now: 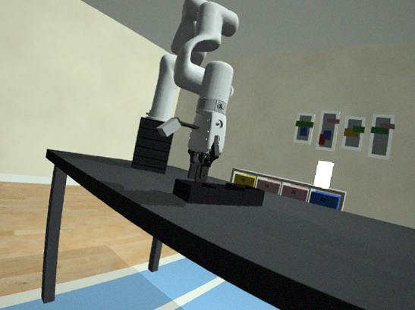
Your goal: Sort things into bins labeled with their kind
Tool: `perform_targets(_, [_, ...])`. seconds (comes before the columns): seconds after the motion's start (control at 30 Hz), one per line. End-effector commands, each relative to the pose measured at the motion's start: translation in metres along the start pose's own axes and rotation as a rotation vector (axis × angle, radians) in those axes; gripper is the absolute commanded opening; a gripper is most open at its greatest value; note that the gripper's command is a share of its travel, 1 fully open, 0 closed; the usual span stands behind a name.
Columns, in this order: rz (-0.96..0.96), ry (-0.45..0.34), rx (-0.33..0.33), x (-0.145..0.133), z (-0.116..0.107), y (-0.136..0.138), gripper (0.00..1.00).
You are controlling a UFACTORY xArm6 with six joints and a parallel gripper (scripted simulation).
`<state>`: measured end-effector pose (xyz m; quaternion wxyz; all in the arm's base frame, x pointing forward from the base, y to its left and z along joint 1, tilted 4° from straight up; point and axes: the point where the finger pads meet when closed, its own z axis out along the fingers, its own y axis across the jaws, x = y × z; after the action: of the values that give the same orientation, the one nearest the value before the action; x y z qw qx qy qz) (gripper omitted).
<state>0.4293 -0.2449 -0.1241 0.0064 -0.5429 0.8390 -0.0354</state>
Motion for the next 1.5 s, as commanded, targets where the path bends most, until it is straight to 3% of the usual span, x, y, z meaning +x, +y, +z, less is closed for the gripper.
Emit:
perform_targets(0.0, [0.0, 0.0, 0.004, 0.0, -0.006, -0.002, 0.29])
perform_targets(0.23, [0.0, 0.0, 0.004, 0.0, -0.024, -0.002, 0.29])
perform_targets(0.53, [0.0, 0.0, 0.004, 0.0, -0.024, -0.001, 0.29])
perform_targets(0.93, [-0.442, 0.0, -0.004, -0.056, -0.024, 0.082, 0.3])
perform_targets(1.0, [-0.442, 0.0, -0.004, -0.056, -0.024, 0.082, 0.3])
perform_targets(1.2, [-0.681, -0.001, 0.001, -0.083, -0.025, 0.124, 0.3])
perform_targets(1.3, [-0.699, 0.001, 0.003, -0.095, -0.025, 0.141, 0.3])
perform_targets(1.47, [-0.699, 0.0, 0.003, -0.098, -0.025, 0.145, 0.3])
